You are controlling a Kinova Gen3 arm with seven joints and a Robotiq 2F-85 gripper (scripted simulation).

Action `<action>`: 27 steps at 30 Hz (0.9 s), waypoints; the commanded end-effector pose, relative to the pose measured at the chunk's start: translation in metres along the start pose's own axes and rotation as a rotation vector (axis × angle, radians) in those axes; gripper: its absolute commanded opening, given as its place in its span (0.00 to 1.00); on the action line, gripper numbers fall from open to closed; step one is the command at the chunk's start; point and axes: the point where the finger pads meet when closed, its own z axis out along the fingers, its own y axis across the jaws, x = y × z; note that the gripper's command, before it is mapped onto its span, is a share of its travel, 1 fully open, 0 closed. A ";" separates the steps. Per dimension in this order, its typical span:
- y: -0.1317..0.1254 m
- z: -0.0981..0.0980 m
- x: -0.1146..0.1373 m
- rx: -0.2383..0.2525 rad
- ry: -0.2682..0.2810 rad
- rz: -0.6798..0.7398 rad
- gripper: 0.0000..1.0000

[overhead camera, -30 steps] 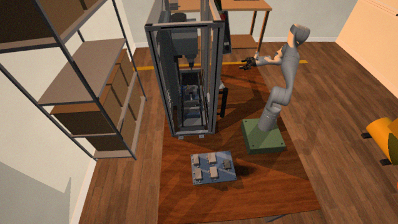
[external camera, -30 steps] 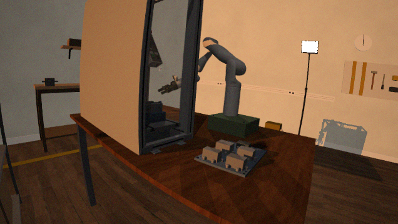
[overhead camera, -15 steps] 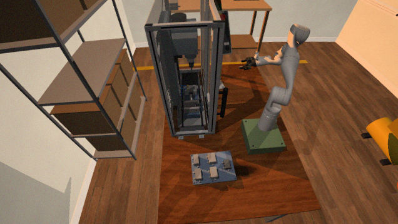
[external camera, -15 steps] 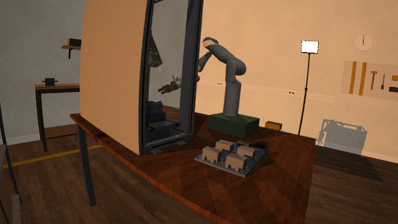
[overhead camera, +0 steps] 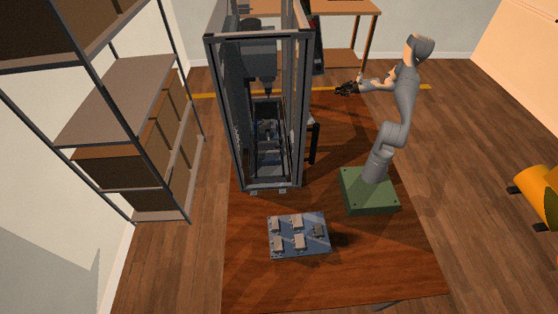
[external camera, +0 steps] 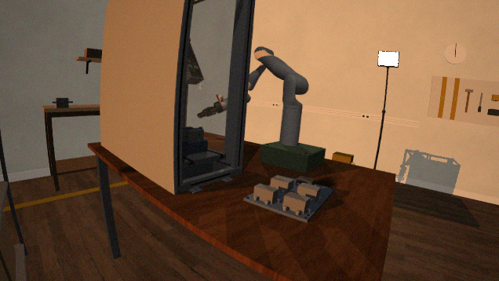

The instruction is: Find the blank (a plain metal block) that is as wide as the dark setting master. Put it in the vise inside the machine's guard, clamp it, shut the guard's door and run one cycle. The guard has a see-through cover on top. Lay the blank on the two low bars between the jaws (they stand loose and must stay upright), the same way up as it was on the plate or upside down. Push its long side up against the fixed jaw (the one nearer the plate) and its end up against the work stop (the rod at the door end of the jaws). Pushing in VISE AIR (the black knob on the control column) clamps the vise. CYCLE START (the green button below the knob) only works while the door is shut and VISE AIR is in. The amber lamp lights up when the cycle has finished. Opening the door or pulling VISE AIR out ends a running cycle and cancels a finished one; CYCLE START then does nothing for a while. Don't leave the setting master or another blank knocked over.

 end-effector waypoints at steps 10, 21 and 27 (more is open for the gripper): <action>0.001 0.000 0.001 -0.001 0.001 -0.002 0.10; 0.001 0.000 0.001 -0.001 0.001 -0.002 0.10; -0.016 -0.031 0.050 0.019 -0.228 0.011 0.10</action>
